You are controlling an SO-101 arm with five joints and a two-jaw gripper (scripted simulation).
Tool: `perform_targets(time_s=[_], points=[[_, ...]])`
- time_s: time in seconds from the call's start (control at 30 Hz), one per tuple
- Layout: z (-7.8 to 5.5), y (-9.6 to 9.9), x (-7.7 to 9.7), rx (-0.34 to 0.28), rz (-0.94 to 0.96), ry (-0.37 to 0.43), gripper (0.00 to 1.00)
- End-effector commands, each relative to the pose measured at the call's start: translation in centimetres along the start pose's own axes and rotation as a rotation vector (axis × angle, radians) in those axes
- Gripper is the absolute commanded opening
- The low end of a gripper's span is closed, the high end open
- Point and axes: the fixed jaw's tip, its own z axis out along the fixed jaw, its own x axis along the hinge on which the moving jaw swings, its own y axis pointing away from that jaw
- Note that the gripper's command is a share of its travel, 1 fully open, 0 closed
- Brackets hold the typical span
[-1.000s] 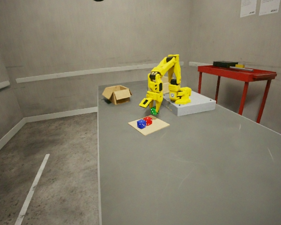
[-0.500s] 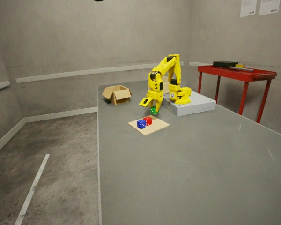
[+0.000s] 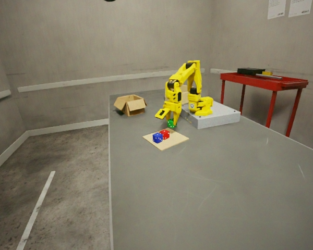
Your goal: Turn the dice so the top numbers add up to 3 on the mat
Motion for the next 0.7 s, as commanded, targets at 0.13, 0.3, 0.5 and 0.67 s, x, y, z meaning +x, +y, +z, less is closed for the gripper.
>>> perform_targets(time_s=[0.13, 0.3, 0.5, 0.67], points=[[0.31, 0.16, 0.32, 0.0, 0.001, 0.012, 0.0], [0.61, 0.16, 0.32, 0.0, 0.001, 0.012, 0.0], [0.87, 0.15, 0.33, 0.0, 0.001, 0.012, 0.0], [0.88, 0.15, 0.33, 0.0, 0.001, 0.012, 0.0]])
